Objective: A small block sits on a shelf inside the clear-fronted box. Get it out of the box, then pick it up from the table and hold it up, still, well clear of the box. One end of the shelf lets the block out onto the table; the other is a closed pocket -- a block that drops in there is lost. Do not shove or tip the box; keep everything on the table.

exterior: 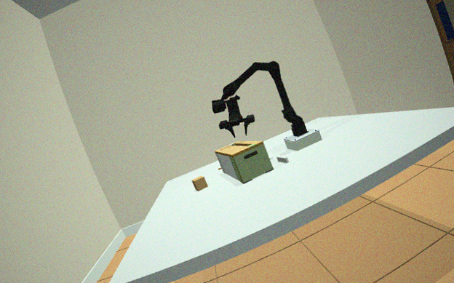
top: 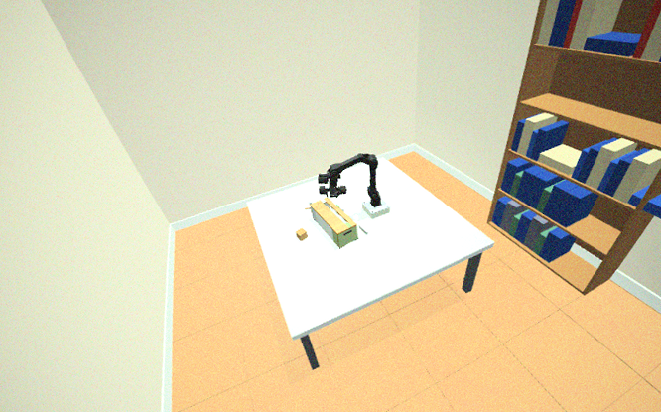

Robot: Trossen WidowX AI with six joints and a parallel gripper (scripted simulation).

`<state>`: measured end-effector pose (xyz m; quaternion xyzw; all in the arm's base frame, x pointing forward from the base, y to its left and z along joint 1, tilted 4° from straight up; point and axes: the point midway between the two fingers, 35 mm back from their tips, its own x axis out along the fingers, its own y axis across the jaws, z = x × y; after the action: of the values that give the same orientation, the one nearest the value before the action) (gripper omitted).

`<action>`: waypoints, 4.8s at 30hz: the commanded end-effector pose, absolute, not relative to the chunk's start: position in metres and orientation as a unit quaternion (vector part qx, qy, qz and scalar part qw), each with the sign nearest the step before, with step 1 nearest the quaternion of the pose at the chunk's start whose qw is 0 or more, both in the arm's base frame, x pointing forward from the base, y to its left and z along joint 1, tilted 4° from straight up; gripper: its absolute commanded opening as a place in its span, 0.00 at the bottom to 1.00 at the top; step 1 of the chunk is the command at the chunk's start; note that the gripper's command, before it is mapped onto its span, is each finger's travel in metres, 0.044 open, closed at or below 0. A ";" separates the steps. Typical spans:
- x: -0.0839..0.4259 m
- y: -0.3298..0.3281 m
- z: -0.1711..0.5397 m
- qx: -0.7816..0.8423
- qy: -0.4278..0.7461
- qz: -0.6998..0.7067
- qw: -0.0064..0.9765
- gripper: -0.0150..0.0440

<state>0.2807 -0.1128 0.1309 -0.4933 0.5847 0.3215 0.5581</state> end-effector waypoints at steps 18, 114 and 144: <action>0.264 -0.136 0.129 0.328 0.555 -0.268 0.716 0.74; 0.251 -0.153 -0.013 0.843 0.070 -0.532 0.017 0.74; 0.250 -0.156 0.044 0.844 0.073 -0.531 0.019 0.25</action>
<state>0.2501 -0.1553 0.0392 -0.8441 -0.0714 0.5311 -0.0156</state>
